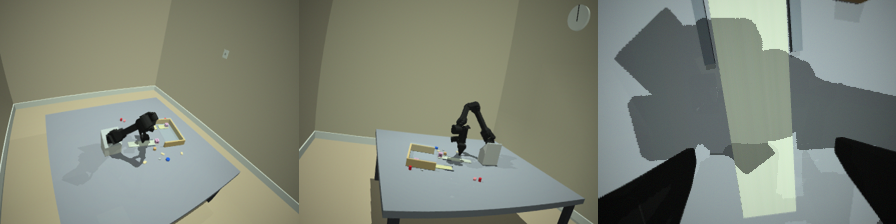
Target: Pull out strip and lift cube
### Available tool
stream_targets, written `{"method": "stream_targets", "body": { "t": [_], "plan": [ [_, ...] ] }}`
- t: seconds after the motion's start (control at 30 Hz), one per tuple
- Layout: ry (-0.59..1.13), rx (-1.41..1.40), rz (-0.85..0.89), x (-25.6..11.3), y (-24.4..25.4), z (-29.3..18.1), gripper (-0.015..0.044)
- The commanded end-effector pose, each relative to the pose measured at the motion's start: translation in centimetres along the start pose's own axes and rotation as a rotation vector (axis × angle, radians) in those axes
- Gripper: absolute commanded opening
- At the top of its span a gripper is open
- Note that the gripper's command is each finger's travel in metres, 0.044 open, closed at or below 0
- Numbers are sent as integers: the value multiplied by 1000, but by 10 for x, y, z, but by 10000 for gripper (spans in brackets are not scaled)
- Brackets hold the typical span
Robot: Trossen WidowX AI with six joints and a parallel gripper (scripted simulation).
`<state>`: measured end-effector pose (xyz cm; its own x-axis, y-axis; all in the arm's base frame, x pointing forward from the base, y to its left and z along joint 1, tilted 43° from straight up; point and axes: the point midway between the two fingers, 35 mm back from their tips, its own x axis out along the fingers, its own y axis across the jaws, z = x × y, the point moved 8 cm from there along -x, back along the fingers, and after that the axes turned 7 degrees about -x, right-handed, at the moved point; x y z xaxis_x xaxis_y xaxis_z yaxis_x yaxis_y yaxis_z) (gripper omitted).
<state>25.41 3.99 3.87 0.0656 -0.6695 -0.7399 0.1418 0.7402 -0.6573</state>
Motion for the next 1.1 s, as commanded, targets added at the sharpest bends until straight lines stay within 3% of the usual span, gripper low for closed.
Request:
{"method": "stream_targets", "body": {
  "t": [0.0,1.0,1.07],
  "plan": [
    [1,-7,-7,-1,-1,15,440],
    [-4,-3,-8,-13,-15,134,440],
    [-4,-3,-8,-12,-15,134,387]
  ]
}}
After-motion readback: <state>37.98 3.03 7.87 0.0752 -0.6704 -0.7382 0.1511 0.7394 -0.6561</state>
